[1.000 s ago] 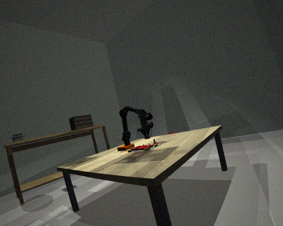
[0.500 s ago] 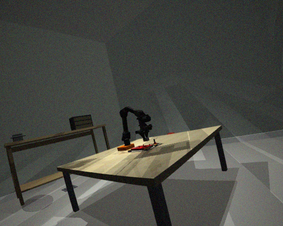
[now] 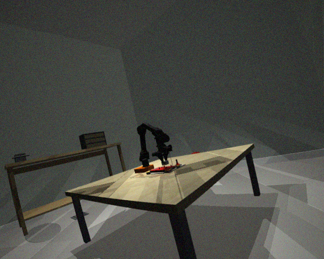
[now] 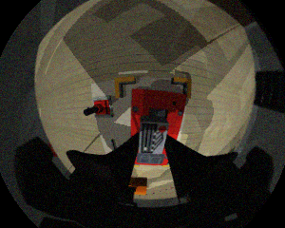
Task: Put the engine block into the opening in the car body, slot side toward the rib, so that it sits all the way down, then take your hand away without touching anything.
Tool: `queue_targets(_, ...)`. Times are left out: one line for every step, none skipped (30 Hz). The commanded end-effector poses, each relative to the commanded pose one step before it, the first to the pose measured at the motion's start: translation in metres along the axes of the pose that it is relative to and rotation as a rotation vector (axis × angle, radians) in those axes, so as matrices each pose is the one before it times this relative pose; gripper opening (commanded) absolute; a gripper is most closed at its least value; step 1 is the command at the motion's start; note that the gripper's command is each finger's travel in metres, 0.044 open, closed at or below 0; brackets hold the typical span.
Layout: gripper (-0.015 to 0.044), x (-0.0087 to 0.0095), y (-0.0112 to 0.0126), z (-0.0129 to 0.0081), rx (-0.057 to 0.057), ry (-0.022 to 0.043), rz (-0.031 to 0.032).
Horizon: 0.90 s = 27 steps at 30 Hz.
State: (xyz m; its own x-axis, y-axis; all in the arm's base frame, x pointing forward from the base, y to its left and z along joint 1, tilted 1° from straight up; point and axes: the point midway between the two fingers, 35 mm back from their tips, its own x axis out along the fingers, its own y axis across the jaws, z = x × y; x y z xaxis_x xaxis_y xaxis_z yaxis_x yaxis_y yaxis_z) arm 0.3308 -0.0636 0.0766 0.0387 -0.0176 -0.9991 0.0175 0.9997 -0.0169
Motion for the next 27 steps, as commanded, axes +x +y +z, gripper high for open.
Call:
queue_targets(0.0, 0.0035, -0.01157, 0.00331, 0.0112, -0.00377, -0.00355)
queue_targets(0.0, 0.00047, -0.00141, 0.0002, 0.0018, -0.00004, -0.00023)
queue_targets(0.0, 0.00016, -0.00047, 0.00006, 0.0006, -0.00001, -0.00008)
queue_targets(0.0026, -0.00009, -0.00096, 0.00094, 0.0004, -0.00008, -0.00009)
queue_targets(0.0053, -0.00008, -0.00097, 0.00093, 0.0004, -0.00008, -0.00009)
queue_targets(0.0079, -0.00006, 0.0, 0.00011, -0.0008, -0.00001, 0.0)
queue_targets(0.0105, 0.0, 0.0, 0.0, 0.0, 0.0, 0.0)
queue_targets(0.0131, 0.0, 0.0, 0.0, 0.0, 0.0, 0.0)
queue_targets(0.0157, 0.0, 0.0, 0.0, 0.0, 0.0, 0.0)
queue_targets(0.0159, 0.00006, 0.00001, -0.00005, -0.002, 0.0, 0.0)
queue_targets(0.0159, 0.00006, 0.00001, -0.00005, -0.002, 0.0, 0.0)
queue_targets(0.0159, 0.0, 0.0, 0.0, 0.0, 0.0, 0.0)
queue_targets(0.0159, 0.0, 0.0, 0.0, 0.0, 0.0, 0.0)
queue_targets(0.0159, 0.0, 0.0, 0.0, 0.0, 0.0, 0.0)
queue_targets(0.0159, 0.0, 0.0, 0.0, 0.0, 0.0, 0.0)
queue_targets(0.0159, 0.0, 0.0, 0.0, 0.0, 0.0, 0.0)
queue_targets(0.0159, 0.0, 0.0, 0.0, 0.0, 0.0, 0.0)
queue_targets(0.0159, 0.0, 0.0, 0.0, 0.0, 0.0, 0.0)
queue_targets(0.0159, 0.0, 0.0, 0.0, 0.0, 0.0, 0.0)
queue_targets(0.0159, 0.0, 0.0, 0.0, 0.0, 0.0, 0.0)
queue_targets(0.0159, 0.0, 0.0, 0.0, 0.0, 0.0, 0.0)
queue_targets(0.0159, 0.0, 0.0, 0.0, 0.0, 0.0, 0.0)
queue_targets(0.0159, 0.00001, -0.00038, 0.00041, -0.001, -0.00003, -0.00003)
queue_targets(0.0159, 0.00001, -0.00038, 0.0004, -0.001, -0.00003, -0.00003)
queue_targets(0.0159, 0.0, 0.0, 0.0, 0.0, 0.0, 0.0)
queue_targets(0.0159, 0.0, 0.0, 0.0, 0.0, 0.0, 0.0)
queue_targets(0.0159, 0.0, 0.0, 0.0, 0.0, 0.0, 0.0)
